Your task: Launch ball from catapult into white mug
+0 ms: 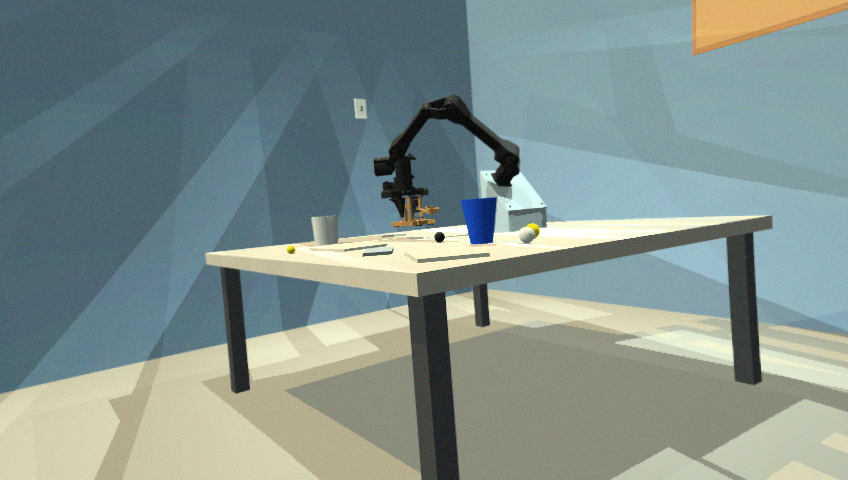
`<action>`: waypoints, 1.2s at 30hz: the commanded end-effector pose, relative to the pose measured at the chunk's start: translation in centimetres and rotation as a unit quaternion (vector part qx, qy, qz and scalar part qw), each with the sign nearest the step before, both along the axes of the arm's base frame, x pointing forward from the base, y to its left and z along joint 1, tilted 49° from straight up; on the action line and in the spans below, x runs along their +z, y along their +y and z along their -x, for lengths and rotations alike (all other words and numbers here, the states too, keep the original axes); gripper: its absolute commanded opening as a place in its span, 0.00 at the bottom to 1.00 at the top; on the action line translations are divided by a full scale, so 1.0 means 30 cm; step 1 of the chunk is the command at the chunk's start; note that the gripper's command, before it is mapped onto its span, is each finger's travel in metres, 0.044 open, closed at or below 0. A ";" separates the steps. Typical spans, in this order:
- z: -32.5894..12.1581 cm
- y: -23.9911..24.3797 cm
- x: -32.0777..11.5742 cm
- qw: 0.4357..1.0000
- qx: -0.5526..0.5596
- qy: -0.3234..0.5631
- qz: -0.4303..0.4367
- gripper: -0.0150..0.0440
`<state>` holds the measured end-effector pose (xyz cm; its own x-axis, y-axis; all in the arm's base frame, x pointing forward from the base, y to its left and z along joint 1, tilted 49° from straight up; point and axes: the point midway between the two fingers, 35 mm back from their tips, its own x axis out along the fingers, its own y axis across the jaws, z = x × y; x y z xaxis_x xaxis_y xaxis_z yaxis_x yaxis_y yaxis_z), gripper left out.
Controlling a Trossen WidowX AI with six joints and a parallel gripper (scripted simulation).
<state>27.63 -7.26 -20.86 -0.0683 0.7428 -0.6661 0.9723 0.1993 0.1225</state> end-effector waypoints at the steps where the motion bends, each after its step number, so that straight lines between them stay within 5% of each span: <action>1: -0.014 0.003 -0.011 1.000 0.000 -0.008 0.002 0.25; 32: -0.008 0.097 -0.096 1.000 0.006 -0.008 0.003 0.25; 36: -0.008 0.097 -0.096 1.000 0.006 -0.008 0.003 0.43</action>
